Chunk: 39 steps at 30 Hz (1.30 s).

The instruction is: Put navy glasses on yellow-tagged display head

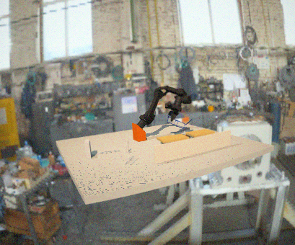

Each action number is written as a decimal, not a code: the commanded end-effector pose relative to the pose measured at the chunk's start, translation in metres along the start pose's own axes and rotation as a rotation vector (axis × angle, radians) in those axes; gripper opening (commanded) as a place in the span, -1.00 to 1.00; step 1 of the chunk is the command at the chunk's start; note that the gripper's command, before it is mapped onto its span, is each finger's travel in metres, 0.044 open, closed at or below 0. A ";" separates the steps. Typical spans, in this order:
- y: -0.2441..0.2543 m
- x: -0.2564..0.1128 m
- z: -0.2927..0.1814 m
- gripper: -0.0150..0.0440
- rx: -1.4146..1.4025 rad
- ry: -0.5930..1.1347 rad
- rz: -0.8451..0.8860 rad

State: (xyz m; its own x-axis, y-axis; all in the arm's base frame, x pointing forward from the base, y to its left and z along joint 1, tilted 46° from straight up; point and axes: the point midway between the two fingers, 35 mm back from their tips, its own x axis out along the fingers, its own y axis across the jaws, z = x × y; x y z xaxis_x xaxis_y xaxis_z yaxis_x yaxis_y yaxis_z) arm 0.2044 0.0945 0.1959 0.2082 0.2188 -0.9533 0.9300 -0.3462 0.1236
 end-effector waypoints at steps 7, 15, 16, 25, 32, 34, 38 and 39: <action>0.019 0.038 0.021 -0.49 -0.085 0.005 -0.165; 0.032 0.063 0.042 -0.49 -0.136 0.069 -0.278; 0.033 0.066 0.045 -0.49 -0.141 0.080 -0.290; 0.043 0.091 0.071 -0.49 -0.179 0.210 -0.374; 0.049 0.108 0.093 -0.49 -0.197 0.339 -0.399; 0.050 0.113 0.099 -0.49 -0.201 0.378 -0.399; 0.051 0.121 0.112 -0.49 -0.206 0.459 -0.389; 0.052 0.123 0.115 -0.49 -0.207 0.480 -0.384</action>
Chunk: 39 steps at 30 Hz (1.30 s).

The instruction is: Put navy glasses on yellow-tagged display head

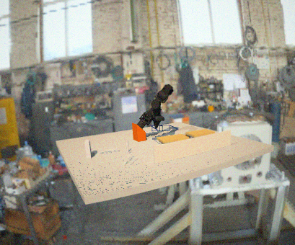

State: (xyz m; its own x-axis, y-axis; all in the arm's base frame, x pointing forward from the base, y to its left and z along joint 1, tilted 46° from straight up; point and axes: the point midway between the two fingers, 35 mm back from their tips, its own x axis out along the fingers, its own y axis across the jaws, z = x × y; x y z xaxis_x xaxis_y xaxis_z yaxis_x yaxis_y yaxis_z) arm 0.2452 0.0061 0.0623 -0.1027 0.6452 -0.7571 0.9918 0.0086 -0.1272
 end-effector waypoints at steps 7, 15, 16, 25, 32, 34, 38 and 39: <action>-0.001 0.008 0.015 -0.49 -0.025 0.117 0.034; 0.000 0.017 0.014 -0.49 -0.025 0.114 0.030; 0.000 0.018 0.014 -0.49 -0.025 0.110 0.029; 0.001 0.027 0.013 -0.49 -0.025 0.096 0.027; 0.001 0.035 0.012 -0.49 -0.025 0.100 0.027; 0.001 0.037 0.012 -0.49 -0.025 0.104 0.027; 0.001 0.041 0.012 -0.49 -0.026 0.105 0.027; 0.001 0.042 0.012 -0.49 -0.026 0.105 0.027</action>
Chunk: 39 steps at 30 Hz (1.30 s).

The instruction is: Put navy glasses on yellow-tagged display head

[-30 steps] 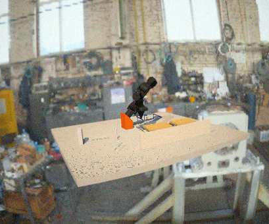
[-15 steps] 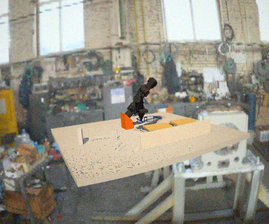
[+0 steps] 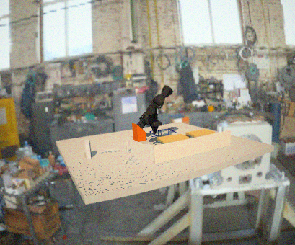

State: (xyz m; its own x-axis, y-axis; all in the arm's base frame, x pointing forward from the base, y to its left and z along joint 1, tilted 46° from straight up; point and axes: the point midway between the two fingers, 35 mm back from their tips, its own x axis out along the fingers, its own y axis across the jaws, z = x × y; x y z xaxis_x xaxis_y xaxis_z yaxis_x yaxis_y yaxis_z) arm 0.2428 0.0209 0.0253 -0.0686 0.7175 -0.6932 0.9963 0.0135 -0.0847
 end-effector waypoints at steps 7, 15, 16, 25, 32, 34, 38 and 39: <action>-0.001 0.012 0.001 -0.49 0.007 0.007 -0.001; -0.001 0.020 0.001 -0.49 0.007 0.007 -0.001; -0.001 0.020 0.001 -0.49 0.007 0.007 -0.001; 0.005 0.020 0.001 -0.49 0.007 0.007 0.000; 0.013 0.021 0.002 -0.49 0.007 0.007 0.012; 0.015 0.021 0.002 -0.49 0.007 0.007 0.014; 0.019 0.021 0.002 -0.49 0.006 0.007 0.015; 0.020 0.021 0.002 -0.49 0.006 0.007 0.015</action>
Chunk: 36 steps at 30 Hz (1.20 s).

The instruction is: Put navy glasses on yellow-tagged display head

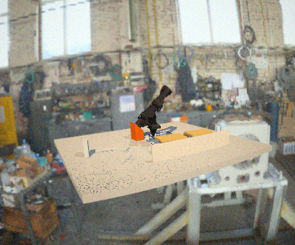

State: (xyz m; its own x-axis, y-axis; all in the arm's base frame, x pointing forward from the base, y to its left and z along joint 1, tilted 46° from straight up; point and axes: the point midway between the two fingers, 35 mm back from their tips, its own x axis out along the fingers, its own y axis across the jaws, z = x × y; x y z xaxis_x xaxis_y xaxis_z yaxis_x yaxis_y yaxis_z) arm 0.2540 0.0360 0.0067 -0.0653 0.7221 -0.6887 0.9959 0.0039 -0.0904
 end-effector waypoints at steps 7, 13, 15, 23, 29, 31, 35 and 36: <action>0.015 -0.002 -0.001 -0.49 -0.005 0.001 0.012; 0.021 -0.002 -0.001 -0.49 -0.005 0.001 0.012; 0.024 -0.002 -0.001 -0.49 -0.005 0.001 0.009; 0.034 -0.002 -0.001 -0.49 -0.006 0.001 0.005; 0.042 -0.002 -0.001 -0.49 -0.006 0.001 0.005; 0.044 -0.002 -0.001 -0.49 -0.006 0.001 0.005; 0.049 -0.002 -0.001 -0.49 -0.006 0.001 0.005; 0.051 -0.002 -0.001 -0.49 -0.006 0.001 0.005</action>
State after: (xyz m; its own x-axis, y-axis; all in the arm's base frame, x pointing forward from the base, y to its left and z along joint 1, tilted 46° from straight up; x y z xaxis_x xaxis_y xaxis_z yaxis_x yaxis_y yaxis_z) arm 0.2976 0.0361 0.0028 -0.0669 0.7209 -0.6898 0.9962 0.0091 -0.0871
